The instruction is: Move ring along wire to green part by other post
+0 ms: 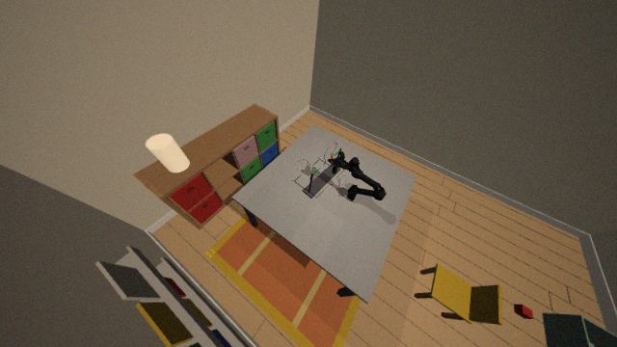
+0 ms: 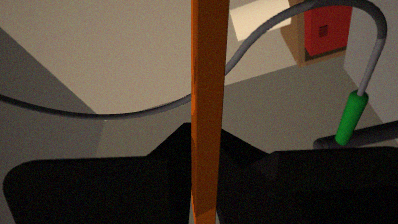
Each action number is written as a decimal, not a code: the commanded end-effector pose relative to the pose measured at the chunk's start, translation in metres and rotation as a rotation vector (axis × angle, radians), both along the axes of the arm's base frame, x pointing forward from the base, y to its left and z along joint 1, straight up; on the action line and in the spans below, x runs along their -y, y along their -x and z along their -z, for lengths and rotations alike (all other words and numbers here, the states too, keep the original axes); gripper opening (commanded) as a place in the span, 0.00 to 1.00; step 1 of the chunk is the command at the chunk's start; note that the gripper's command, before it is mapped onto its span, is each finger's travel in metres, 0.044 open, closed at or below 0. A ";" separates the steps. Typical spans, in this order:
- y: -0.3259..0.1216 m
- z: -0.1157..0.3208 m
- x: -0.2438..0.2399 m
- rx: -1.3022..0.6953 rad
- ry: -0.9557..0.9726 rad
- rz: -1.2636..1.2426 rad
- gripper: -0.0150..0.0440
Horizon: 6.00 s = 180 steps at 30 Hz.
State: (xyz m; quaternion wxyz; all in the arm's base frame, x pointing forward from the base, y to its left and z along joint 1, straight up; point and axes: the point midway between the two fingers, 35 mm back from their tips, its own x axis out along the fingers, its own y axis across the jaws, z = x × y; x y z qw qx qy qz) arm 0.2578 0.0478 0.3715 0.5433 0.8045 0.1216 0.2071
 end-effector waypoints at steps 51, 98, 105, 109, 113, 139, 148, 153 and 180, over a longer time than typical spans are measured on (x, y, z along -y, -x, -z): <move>-0.005 -0.044 0.025 -0.084 0.054 0.059 0.00; -0.006 -0.030 0.024 -0.166 0.657 0.086 0.00; -0.006 -0.027 0.024 -0.174 0.745 0.092 0.00; -0.006 -0.026 0.025 -0.179 0.795 0.095 0.00; -0.006 -0.025 0.025 -0.183 0.845 0.099 0.00; -0.005 -0.018 0.029 -0.210 1.171 0.122 0.00; -0.005 -0.016 0.031 -0.218 1.283 0.130 0.00; -0.005 -0.015 0.032 -0.222 1.346 0.134 0.00; -0.004 -0.010 0.040 -0.242 1.684 0.158 0.00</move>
